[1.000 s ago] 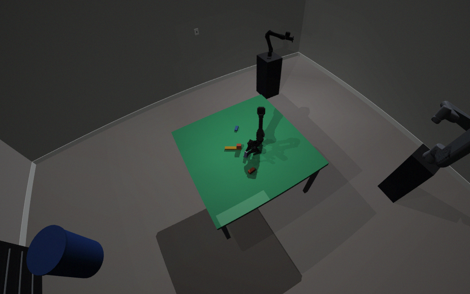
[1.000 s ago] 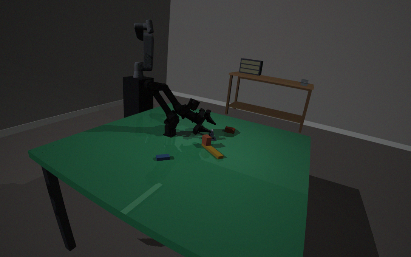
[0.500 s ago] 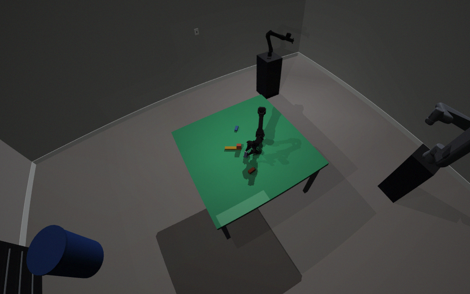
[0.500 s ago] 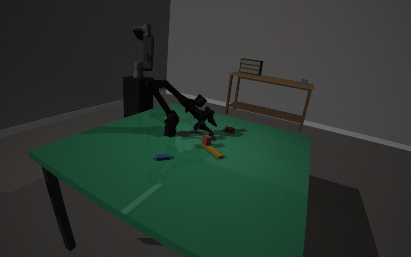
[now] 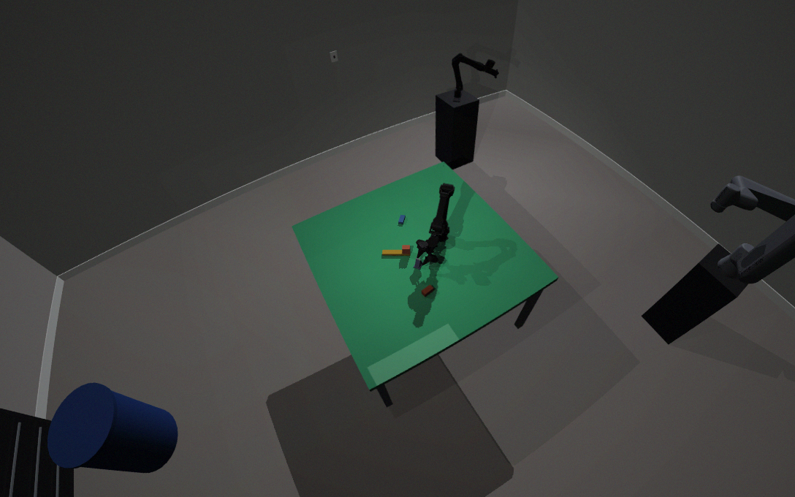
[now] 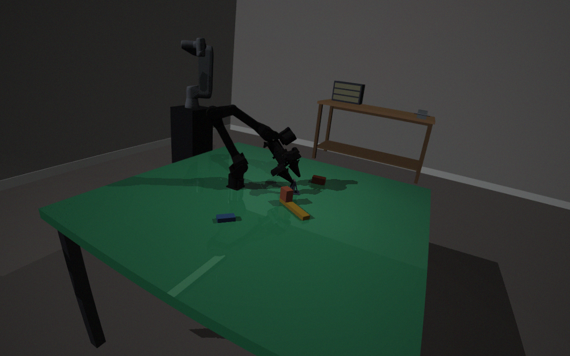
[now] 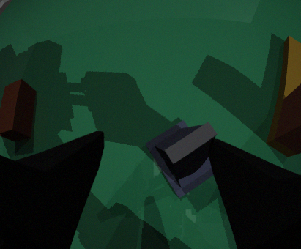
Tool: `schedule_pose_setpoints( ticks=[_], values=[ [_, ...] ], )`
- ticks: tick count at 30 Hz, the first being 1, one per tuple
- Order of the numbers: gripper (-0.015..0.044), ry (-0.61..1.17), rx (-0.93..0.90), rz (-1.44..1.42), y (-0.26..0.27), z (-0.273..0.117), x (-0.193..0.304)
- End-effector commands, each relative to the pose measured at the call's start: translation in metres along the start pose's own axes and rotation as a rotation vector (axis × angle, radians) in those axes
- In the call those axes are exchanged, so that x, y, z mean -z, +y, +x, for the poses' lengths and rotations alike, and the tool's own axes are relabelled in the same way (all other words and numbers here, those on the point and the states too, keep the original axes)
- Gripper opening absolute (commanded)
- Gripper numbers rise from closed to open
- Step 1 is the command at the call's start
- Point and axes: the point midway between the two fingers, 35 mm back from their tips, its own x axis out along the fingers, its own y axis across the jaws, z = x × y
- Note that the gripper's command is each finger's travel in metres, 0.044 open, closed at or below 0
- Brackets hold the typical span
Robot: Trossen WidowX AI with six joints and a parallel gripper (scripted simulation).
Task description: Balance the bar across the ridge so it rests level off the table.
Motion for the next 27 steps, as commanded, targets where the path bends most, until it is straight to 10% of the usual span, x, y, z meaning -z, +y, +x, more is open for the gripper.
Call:
schedule_pose_setpoints(
  ticks=[1, 27],
  values=[
    [0.0315, -0.193, 0.074, 0.171, -0.0115, 0.0280, -0.0696],
    [0.0315, -0.144, 0.110, 0.165, -0.0178, 0.0306, -0.0779]
  ],
)
